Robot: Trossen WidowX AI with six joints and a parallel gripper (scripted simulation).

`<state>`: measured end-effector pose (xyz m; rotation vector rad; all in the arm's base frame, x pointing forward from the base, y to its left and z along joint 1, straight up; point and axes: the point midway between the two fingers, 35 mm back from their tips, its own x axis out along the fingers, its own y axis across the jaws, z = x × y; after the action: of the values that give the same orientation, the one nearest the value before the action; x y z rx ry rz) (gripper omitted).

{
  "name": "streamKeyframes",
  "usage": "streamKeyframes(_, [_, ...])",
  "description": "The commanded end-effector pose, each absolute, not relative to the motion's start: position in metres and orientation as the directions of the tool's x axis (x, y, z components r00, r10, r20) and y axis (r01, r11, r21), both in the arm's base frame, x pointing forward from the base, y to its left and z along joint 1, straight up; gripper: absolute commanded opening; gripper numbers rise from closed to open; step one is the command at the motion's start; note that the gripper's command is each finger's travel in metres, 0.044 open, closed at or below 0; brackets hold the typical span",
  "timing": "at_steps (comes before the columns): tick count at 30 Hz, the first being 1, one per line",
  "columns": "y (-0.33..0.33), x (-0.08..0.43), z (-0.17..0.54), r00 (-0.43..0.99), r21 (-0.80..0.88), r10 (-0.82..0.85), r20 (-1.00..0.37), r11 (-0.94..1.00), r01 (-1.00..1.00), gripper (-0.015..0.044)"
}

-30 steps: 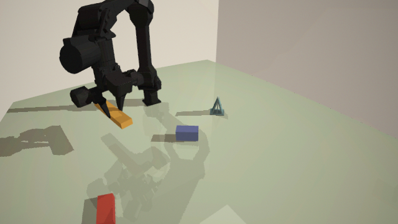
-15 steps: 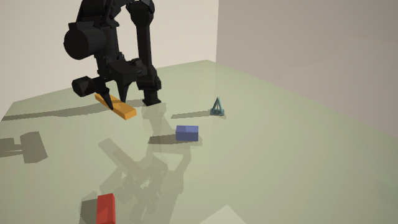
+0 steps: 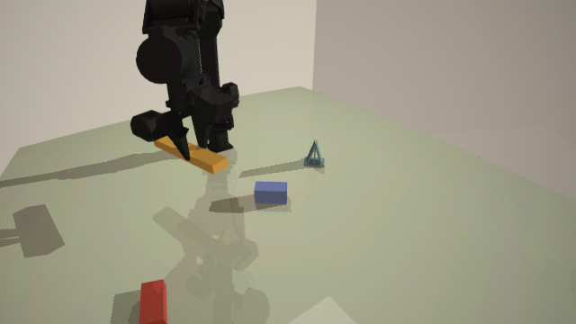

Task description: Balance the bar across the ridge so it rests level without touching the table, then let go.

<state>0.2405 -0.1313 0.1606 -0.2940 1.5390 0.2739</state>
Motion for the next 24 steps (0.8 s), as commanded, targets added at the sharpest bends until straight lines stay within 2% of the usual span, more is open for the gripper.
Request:
streamKeyframes(1, [-0.120, 0.249, 0.162, 0.020, -0.016, -0.010, -1.000, 0.929, -0.371, 0.0000])
streamKeyframes(24, [-0.043, 0.282, 0.163, 0.023, -0.014, -0.003, -1.000, 0.876, -0.482, 0.0000])
